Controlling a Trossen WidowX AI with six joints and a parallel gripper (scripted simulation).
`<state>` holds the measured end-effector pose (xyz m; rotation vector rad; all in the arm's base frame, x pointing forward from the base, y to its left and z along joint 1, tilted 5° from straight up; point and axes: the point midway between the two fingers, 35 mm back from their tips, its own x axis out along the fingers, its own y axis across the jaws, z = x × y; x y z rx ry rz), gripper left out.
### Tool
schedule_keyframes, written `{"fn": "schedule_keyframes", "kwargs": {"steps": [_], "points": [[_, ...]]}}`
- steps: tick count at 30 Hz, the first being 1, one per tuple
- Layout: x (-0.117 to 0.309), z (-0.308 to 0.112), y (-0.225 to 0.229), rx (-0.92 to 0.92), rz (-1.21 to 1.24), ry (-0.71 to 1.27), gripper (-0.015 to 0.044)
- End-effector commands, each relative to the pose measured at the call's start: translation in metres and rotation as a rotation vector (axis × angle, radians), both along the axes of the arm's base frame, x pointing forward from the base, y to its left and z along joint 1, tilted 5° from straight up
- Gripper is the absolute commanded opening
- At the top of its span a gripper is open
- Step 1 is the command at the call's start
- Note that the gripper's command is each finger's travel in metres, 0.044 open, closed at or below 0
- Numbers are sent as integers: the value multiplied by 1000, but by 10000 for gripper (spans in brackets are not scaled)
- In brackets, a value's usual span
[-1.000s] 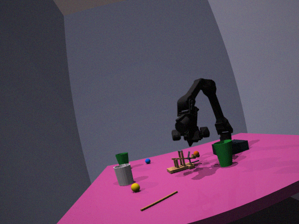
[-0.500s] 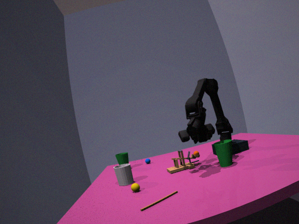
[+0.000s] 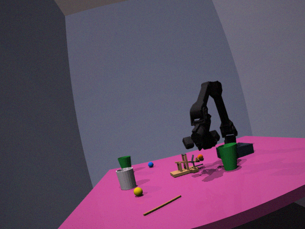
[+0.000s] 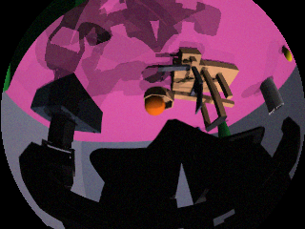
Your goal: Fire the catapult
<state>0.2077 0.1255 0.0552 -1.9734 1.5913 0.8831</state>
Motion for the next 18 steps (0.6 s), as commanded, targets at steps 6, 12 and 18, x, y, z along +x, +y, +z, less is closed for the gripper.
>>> {"fn": "schedule_keyframes", "kwargs": {"steps": [6,12,18], "points": [[-2,-18,-2,-17,4,14,0],[-3,-28,-2,-17,4,14,0],[-3,-38,-2,-17,4,14,0]]}}
